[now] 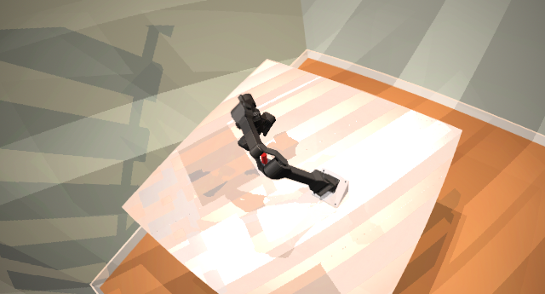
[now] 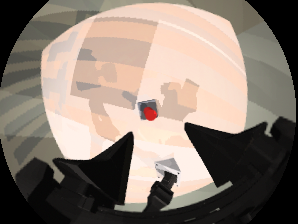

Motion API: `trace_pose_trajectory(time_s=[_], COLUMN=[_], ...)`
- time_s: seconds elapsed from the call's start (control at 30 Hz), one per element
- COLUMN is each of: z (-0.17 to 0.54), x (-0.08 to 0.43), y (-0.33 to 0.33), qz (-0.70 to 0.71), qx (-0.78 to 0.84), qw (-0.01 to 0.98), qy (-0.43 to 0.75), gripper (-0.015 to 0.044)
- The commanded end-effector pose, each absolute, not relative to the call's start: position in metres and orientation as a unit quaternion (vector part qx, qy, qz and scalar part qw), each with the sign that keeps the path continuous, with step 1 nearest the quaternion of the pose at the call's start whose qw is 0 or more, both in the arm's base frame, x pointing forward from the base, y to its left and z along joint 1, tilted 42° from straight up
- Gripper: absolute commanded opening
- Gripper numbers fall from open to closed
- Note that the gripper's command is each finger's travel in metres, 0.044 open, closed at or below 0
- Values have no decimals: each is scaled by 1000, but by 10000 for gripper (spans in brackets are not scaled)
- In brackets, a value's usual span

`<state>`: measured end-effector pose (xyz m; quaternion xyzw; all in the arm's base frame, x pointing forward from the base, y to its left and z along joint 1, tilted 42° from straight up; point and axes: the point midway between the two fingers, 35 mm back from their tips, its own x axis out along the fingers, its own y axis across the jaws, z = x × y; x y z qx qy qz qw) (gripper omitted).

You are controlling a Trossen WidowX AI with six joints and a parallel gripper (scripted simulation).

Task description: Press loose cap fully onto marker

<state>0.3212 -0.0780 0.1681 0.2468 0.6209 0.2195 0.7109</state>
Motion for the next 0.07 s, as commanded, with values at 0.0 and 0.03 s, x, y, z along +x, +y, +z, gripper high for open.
trace_pose_trajectory(time_s=[0.0,0.03], z=[169,169], x=[320,320], y=[-78,-78], qz=[220,220], qx=[243,243], qw=[712,712], qy=[622,622], gripper=[440,440])
